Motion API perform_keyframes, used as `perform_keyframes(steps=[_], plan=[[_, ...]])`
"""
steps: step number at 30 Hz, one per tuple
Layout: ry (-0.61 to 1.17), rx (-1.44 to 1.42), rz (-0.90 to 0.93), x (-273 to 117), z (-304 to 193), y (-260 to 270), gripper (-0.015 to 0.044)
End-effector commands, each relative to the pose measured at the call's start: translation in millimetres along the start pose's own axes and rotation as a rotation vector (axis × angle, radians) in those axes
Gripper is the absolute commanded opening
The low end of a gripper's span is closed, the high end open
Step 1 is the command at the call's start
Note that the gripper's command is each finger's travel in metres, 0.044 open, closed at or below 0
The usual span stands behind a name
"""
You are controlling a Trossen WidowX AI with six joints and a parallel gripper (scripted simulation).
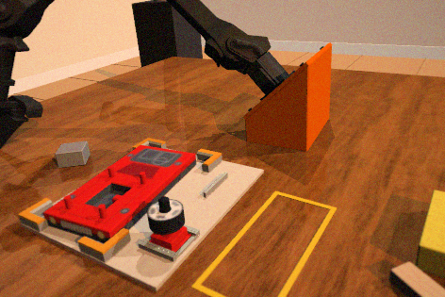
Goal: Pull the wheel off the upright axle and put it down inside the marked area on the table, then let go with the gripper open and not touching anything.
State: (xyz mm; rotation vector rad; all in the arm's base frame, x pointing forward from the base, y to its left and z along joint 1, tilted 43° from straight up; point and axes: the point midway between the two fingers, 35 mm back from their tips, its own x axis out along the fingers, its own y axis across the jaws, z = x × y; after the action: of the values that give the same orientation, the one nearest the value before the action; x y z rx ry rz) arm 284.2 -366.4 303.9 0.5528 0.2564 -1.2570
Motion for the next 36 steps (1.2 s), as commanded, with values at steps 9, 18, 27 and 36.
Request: perform_keyframes(steps=[9,18,27,36], plan=[[0.317,-0.364,0.052,-17,-153,85,0.0300],[0.474,-0.684,0.044,-58,-261,116,0.0300],[0.530,-1.196,-0.013,-140,-383,118,0.0300],[0.468,-1.498,-0.048,-189,-434,103,0.0300]])
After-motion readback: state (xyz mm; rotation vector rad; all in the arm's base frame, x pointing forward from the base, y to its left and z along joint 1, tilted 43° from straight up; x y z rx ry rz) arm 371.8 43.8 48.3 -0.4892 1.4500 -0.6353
